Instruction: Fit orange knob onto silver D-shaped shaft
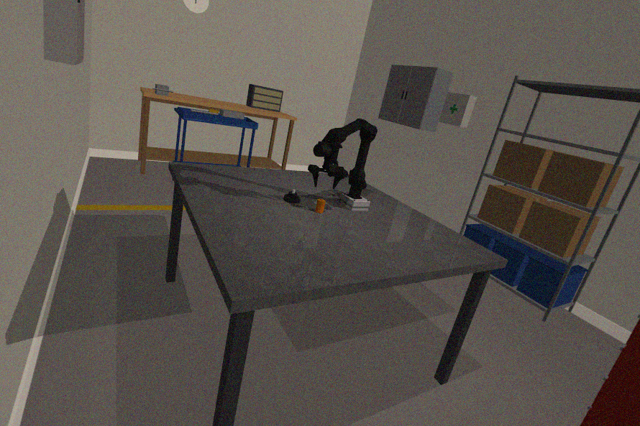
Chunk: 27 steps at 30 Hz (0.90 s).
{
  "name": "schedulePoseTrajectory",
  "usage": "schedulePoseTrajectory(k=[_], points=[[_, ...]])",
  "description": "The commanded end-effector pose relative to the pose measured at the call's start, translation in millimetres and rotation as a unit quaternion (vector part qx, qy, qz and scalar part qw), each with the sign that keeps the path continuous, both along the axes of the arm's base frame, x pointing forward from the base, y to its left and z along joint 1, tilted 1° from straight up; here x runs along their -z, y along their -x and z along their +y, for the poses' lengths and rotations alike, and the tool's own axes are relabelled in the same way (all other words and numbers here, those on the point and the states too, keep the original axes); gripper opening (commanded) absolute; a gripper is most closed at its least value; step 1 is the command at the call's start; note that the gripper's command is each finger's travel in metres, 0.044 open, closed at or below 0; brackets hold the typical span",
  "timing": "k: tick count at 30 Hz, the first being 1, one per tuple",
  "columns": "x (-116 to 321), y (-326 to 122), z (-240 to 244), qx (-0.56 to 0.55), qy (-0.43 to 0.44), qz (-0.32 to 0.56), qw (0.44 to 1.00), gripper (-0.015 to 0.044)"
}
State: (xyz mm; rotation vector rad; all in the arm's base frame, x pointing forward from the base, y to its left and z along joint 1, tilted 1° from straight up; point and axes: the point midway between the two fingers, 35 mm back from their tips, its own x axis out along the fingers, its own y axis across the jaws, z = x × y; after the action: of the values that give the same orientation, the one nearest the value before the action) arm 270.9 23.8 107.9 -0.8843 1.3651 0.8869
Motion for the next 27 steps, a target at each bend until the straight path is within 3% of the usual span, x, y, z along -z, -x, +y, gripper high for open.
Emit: schedulePoseTrajectory(k=[1, 5, 9, 13, 18, 21, 27], points=[[-1.6, -0.4, -0.6, 0.032, 0.003, -0.002, 0.999, 0.0440], [-1.2, -0.4, -0.6, 0.216, 0.000, 0.000, 0.976, 0.0440], [-0.8, -0.4, -0.6, 0.401, -0.003, 0.001, 0.916, 0.0440], [-0.5, -0.9, -0.9, 0.571, -0.005, 0.002, 0.821, 0.0440], [0.0, -1.5, -1.2, 0.752, -0.009, 0.004, 0.659, 0.0440], [0.2, -1.7, -1.3, 0.797, -0.010, 0.004, 0.604, 0.0440], [0.2, -1.7, -1.3, 0.797, -0.010, 0.004, 0.604, 0.0440]])
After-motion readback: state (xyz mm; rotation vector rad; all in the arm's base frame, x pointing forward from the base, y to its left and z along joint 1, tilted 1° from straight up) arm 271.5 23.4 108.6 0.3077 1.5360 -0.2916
